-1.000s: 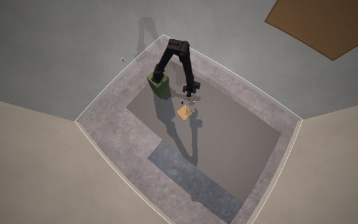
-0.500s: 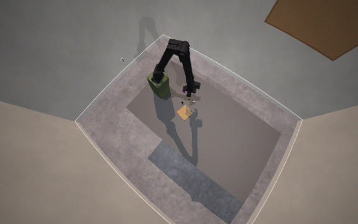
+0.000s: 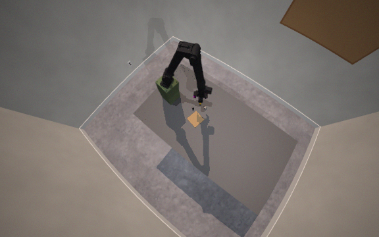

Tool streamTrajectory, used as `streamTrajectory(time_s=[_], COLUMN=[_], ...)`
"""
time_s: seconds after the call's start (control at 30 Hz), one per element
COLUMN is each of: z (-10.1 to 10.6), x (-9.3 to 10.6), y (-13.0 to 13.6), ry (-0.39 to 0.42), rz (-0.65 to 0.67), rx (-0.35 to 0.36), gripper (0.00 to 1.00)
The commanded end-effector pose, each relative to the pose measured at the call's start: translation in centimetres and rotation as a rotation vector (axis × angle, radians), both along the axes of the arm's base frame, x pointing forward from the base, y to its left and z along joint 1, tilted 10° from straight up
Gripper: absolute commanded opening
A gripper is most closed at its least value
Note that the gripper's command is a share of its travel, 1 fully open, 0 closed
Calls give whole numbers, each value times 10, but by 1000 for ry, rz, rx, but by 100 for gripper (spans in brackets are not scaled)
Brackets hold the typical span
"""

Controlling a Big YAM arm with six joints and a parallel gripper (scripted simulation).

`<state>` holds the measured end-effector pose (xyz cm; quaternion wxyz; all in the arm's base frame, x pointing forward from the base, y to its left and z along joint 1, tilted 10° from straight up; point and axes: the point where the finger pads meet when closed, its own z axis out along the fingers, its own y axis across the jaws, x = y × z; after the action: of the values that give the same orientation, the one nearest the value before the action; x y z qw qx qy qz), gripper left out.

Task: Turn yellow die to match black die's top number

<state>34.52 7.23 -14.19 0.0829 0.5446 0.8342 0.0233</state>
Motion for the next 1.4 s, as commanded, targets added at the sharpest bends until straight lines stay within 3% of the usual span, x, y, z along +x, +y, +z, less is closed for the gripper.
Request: streamTrajectory(time_s=[0.0, 0.43, 0.53, 0.6, 1.03, 1.1, 1.13, 1.37], z=[1, -8, -9, -11, -19, -19, -21, -25], x=[14, 17, 17, 17, 18, 18, 18, 19], y=[3, 0, 0, -1, -1, -1, 0, -1], ry=[-19, 0, 1, 7, 29, 29, 34, 46], rz=[69, 518, 531, 651, 1063, 1063, 1146, 1365], rx=[-10, -87, -90, -111, -185, -185, -199, -238], gripper=[100, 100, 100, 100, 100, 100, 100, 100])
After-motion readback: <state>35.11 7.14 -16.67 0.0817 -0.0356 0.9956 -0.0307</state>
